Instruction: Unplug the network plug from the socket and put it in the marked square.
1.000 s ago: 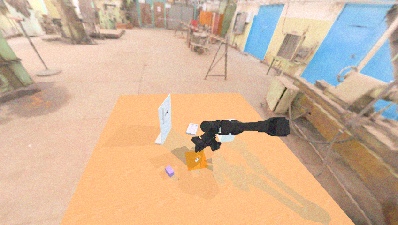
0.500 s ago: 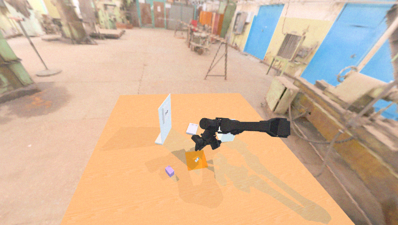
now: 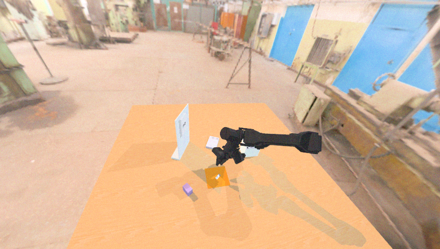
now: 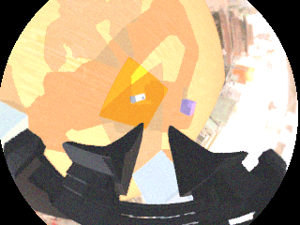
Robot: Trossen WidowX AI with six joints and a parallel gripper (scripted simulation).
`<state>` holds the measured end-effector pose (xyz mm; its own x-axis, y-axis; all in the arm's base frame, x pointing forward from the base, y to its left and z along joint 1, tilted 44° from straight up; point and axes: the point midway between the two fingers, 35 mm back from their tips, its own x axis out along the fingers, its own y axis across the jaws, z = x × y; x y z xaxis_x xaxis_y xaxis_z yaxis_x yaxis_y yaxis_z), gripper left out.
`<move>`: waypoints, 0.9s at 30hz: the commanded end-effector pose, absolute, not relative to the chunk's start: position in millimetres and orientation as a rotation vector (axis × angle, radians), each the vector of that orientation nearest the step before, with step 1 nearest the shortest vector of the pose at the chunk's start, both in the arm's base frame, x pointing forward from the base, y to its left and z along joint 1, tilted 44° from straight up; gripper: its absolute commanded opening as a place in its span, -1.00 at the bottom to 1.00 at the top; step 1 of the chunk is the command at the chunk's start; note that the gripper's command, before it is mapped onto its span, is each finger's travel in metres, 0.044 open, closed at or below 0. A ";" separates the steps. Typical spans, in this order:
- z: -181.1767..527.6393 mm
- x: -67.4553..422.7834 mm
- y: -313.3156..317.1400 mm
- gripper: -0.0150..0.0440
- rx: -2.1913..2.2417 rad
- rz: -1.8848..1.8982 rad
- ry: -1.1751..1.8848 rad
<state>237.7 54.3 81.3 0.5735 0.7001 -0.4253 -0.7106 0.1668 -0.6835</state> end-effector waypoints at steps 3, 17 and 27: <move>88.4 237.2 50.1 0.04 -0.984 1.000 0.002; 99.5 233.4 42.2 0.04 -0.978 0.995 -0.005; 108.2 230.1 37.1 0.04 -0.973 0.987 -0.011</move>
<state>230.6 39.3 102.6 0.5810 0.7038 -0.4087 -0.7036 0.1820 -0.6869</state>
